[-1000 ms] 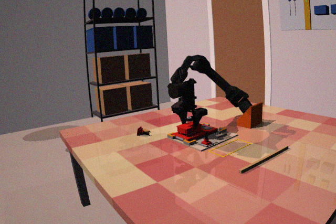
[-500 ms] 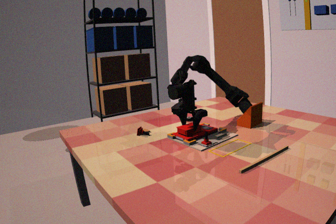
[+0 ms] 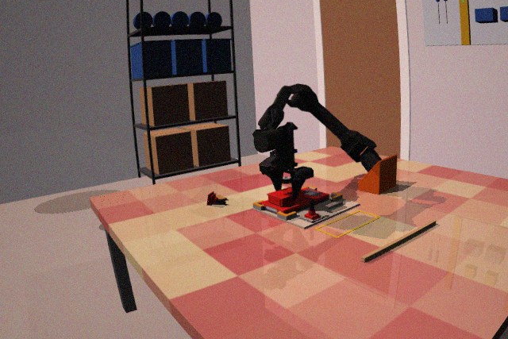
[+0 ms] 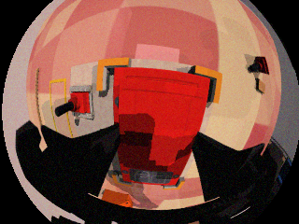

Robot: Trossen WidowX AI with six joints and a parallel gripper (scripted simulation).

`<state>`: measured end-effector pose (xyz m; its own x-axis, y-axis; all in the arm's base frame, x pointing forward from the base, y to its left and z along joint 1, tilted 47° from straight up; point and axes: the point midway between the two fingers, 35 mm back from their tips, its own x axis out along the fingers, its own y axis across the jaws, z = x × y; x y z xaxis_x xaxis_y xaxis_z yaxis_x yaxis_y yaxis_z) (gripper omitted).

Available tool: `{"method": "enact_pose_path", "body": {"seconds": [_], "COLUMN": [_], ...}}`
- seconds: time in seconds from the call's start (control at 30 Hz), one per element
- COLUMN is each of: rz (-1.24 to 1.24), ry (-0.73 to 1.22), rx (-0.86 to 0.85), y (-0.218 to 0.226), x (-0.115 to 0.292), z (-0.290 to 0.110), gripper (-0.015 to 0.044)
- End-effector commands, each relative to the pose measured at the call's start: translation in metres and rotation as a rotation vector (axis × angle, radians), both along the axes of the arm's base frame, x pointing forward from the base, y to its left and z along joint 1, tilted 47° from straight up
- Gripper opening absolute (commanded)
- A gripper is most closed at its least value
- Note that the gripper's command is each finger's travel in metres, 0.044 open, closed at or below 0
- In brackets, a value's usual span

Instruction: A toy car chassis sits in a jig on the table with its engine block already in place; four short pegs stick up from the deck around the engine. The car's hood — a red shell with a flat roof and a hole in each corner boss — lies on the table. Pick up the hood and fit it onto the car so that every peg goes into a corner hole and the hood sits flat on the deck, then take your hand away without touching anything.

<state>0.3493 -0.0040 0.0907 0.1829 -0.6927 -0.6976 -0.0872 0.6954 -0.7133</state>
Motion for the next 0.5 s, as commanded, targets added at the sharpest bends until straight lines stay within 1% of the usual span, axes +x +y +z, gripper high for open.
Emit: {"method": "enact_pose_path", "body": {"seconds": [0.0,0.03,0.47], "rz": [0.001,0.000,0.000], "ry": [0.000,0.000,0.000], "rx": [0.000,0.000,0.000], "y": [0.0003,0.0004,0.0000], "x": [0.0000,0.0000,0.0000], "z": [0.0003,0.0004,0.0000], "gripper": [0.0000,0.0000,0.0341]}}
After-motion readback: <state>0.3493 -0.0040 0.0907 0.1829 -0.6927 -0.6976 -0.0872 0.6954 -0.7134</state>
